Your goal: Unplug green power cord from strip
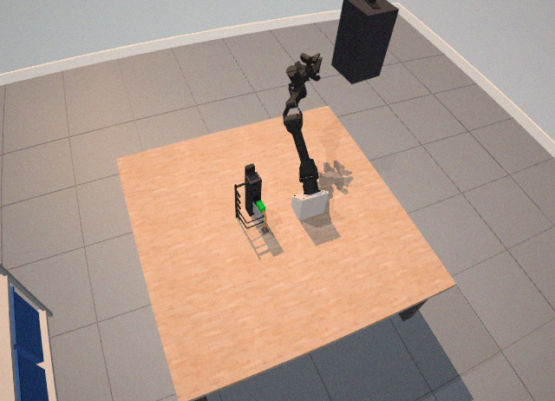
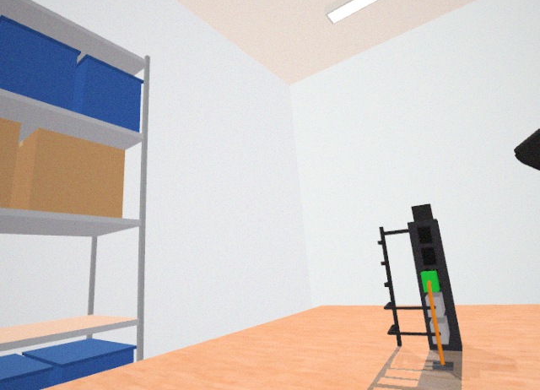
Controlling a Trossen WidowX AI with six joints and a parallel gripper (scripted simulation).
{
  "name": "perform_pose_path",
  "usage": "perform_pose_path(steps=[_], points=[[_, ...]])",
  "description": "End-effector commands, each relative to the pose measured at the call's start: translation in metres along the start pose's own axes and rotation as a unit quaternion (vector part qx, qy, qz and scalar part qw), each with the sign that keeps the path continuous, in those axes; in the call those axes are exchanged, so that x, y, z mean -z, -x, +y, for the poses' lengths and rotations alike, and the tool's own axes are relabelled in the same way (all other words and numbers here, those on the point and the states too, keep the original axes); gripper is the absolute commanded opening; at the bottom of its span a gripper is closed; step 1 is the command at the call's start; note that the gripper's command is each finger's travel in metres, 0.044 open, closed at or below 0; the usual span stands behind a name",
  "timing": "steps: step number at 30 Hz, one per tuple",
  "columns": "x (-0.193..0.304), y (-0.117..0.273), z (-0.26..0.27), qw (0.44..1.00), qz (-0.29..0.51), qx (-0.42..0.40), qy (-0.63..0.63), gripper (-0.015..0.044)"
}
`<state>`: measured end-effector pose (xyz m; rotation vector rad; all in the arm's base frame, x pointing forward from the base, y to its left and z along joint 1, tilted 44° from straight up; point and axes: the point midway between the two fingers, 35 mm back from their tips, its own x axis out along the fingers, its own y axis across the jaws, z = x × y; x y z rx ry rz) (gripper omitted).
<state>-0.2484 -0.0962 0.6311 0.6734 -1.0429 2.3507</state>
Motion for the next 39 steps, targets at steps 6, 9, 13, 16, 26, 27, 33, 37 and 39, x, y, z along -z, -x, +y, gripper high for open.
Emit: perform_pose_path(steps=[6, 9, 13, 16, 26, 27, 33, 37, 39], points=[[-0.071, 0.052, 0.072, 0.980, -0.096, -0.155, -0.081, 0.0160], [-0.095, 0.078, 0.090, 0.964, -0.127, -0.206, -0.106, 0.0160], [-0.126, 0.119, 0.109, 0.937, -0.168, -0.273, -0.136, 0.0160], [-0.147, 0.151, 0.119, 0.914, -0.196, -0.321, -0.155, 0.0160], [-0.202, 0.276, 0.127, 0.811, -0.285, -0.470, -0.202, 0.0160], [-0.206, 0.290, 0.126, 0.798, -0.294, -0.484, -0.206, 0.0160], [-0.223, 0.375, 0.109, 0.719, -0.342, -0.564, -0.218, 0.0160], [-0.226, 0.435, 0.090, 0.658, -0.374, -0.616, -0.220, 0.0160], [-0.224, 0.465, 0.078, 0.626, -0.389, -0.640, -0.218, 0.0160]])
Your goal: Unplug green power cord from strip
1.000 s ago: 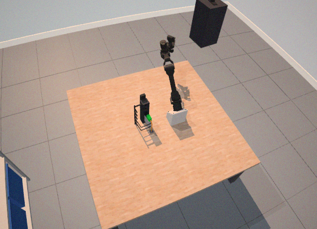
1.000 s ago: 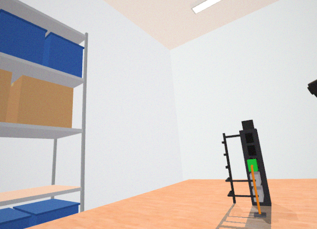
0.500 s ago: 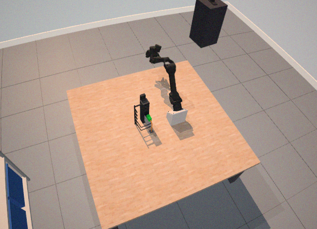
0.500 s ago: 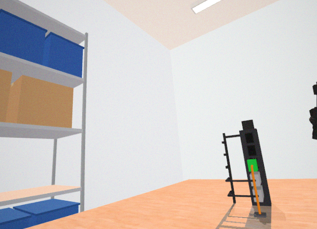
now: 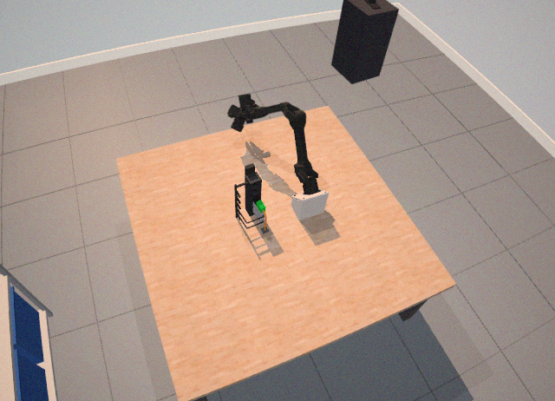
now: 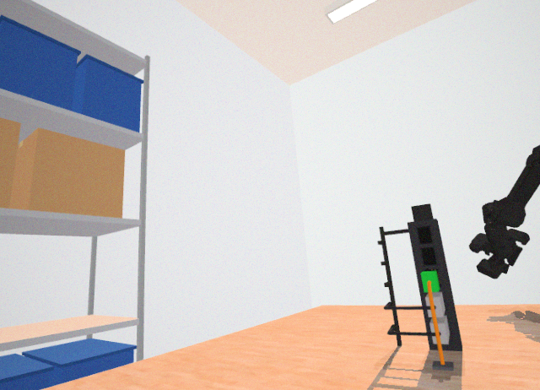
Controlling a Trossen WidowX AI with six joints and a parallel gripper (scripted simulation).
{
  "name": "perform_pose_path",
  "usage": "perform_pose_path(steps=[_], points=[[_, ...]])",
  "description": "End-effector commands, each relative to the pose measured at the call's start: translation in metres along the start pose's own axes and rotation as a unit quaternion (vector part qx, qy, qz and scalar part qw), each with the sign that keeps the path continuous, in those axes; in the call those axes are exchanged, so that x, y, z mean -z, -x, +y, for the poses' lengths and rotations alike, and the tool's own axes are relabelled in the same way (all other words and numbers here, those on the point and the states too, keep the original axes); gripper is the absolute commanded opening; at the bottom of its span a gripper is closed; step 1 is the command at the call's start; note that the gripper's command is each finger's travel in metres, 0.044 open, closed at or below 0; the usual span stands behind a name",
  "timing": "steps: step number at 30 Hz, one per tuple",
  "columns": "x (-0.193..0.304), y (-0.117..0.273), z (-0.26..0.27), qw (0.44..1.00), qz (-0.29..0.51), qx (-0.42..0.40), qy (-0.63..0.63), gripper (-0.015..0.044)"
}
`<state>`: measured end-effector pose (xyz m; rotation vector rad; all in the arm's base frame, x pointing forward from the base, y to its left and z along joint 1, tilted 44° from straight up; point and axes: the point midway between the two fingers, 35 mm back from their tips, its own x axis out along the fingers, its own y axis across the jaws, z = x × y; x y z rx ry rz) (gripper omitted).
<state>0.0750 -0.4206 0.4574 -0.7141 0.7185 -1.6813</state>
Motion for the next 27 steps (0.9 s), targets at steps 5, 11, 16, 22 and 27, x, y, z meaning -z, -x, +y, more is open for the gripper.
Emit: perform_pose_path(steps=[5, 11, 16, 22, 27], points=[[-0.053, 0.043, 0.102, 0.987, -0.057, -0.150, -0.018, 0.0160], [-0.086, 0.097, 0.171, 0.962, -0.090, -0.258, -0.018, 0.0160], [-0.105, 0.150, 0.219, 0.934, -0.111, -0.340, -0.011, 0.0160], [-0.117, 0.214, 0.261, 0.898, -0.129, -0.421, 0.004, 0.0160], [-0.120, 0.278, 0.292, 0.860, -0.140, -0.489, 0.027, 0.0160]])
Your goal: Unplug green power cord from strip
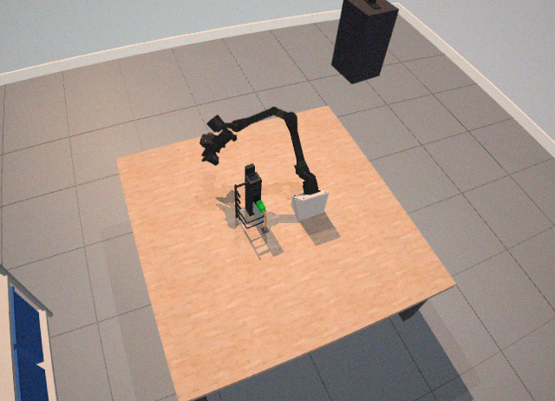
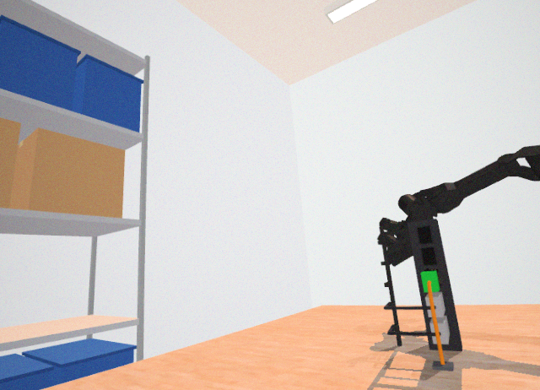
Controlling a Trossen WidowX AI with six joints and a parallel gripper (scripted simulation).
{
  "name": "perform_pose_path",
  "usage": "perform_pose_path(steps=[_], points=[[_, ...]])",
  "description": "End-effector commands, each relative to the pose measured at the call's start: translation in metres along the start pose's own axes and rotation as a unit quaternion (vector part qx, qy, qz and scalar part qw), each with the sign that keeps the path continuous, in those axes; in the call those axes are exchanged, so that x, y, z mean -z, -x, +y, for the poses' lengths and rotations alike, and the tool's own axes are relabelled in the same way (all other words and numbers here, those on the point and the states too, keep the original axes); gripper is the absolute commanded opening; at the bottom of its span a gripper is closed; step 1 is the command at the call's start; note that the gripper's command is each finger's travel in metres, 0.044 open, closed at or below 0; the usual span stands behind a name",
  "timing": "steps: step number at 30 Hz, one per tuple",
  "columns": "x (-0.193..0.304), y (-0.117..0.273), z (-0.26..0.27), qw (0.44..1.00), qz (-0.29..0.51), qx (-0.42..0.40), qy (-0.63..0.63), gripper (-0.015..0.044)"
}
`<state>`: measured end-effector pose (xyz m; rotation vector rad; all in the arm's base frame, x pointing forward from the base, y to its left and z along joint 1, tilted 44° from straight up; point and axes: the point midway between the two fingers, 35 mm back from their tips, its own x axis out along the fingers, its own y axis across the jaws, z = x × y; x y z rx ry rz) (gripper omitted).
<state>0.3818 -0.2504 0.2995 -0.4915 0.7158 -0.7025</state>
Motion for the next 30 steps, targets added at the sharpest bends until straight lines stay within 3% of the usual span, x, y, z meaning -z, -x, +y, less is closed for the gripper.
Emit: perform_pose_path(steps=[1, 18, 27, 30], points=[[-0.010, 0.010, 0.055, 0.998, -0.003, -0.063, 0.014, 0.0160], [0.022, 0.111, 0.277, 0.931, 0.049, -0.283, 0.224, 0.0160], [0.081, 0.142, 0.337, 0.844, 0.084, -0.316, 0.425, 0.0160], [0.123, 0.145, 0.346, 0.773, 0.128, -0.312, 0.538, 0.0160]])
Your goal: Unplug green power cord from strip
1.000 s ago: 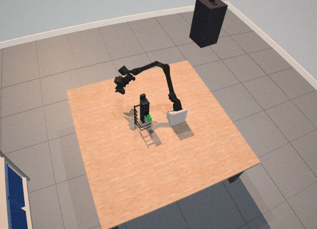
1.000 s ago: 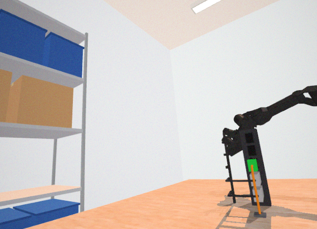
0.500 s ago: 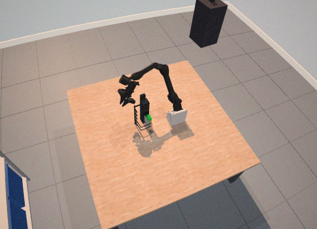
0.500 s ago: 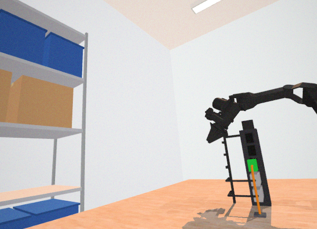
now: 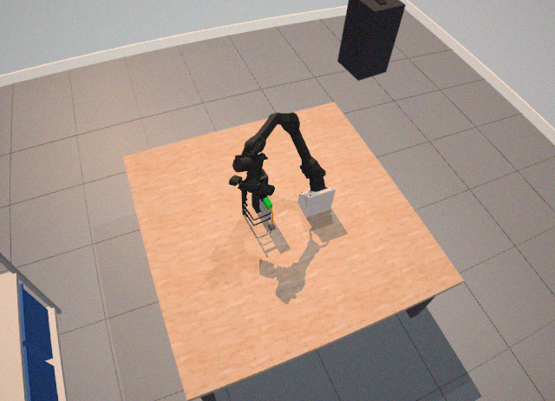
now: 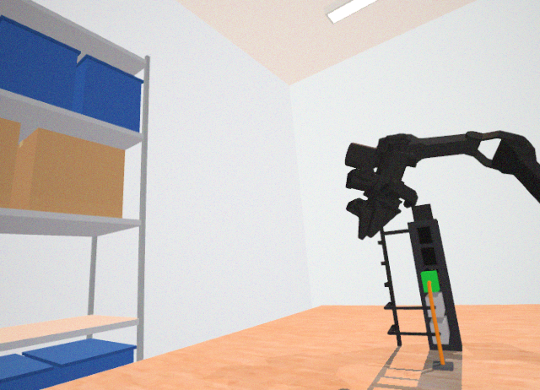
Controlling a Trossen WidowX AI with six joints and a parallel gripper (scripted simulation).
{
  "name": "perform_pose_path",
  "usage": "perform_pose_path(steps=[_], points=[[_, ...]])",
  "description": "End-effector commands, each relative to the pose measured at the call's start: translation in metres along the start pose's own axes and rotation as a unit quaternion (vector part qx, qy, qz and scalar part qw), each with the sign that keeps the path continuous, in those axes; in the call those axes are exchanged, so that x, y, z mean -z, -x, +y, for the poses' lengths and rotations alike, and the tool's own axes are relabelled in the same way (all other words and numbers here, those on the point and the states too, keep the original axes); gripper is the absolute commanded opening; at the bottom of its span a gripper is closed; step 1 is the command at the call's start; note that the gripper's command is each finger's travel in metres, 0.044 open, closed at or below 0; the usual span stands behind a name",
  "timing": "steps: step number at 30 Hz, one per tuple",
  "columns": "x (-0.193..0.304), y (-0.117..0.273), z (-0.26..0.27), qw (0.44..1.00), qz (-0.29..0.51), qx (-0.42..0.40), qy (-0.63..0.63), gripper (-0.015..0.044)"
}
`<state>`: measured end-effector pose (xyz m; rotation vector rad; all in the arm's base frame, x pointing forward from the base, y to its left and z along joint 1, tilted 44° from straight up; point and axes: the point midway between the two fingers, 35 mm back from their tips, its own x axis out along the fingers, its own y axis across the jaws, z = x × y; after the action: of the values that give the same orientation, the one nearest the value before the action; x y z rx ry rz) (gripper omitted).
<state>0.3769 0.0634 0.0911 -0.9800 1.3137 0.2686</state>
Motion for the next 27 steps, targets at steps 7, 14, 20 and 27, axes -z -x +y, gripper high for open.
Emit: perform_pose_path(steps=[7, 14, 20, 27], points=[[0.067, -0.039, 0.093, 0.890, 0.247, -0.101, 0.371, 0.0160], [0.067, -0.040, 0.094, 0.885, 0.251, -0.103, 0.378, 0.0160], [0.070, -0.038, 0.090, 0.885, 0.251, -0.103, 0.378, 0.0160], [0.077, -0.034, 0.082, 0.885, 0.252, -0.103, 0.378, 0.0160]])
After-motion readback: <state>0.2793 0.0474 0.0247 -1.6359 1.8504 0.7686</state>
